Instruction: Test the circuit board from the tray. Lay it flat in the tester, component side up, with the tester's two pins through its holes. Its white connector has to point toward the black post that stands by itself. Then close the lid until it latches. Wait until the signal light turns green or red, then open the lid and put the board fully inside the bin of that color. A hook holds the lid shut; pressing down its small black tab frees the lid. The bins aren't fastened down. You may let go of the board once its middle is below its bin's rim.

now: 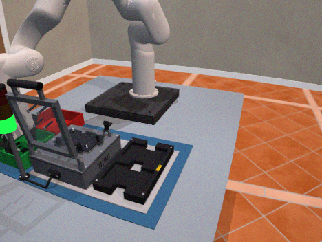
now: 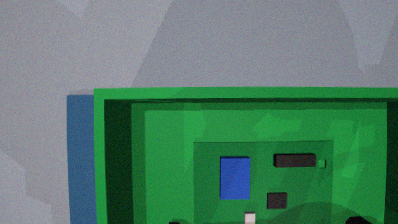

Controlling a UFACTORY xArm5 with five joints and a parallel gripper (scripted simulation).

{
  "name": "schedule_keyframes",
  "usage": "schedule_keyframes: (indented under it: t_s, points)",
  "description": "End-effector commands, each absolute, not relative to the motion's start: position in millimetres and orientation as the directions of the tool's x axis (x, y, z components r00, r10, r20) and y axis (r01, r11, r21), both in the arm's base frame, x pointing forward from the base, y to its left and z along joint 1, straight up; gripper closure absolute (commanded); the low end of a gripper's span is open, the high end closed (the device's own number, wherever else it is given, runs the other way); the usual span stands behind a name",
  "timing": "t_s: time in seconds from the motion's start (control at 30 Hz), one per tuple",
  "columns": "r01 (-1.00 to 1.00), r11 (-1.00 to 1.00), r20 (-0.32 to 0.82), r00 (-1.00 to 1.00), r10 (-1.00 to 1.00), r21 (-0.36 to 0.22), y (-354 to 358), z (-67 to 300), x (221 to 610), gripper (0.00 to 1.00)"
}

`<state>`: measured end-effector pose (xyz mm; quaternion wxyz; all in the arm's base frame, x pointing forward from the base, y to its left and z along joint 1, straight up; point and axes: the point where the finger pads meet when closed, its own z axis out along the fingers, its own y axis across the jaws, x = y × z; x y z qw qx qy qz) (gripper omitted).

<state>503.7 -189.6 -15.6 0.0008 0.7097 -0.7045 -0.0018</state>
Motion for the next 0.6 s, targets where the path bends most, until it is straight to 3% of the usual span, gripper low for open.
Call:
schedule_keyframes:
  t_s: [0.0, 0.57]
  points:
    - [-1.000, -0.007, 0.000, 0.007, -1.000, 0.000, -190.1, -13.8, 505.3, 0.00]
    - [-1.000, -0.007, 0.000, 0.007, -1.000, 0.000, -190.1, 5.5, 505.3, 0.00]
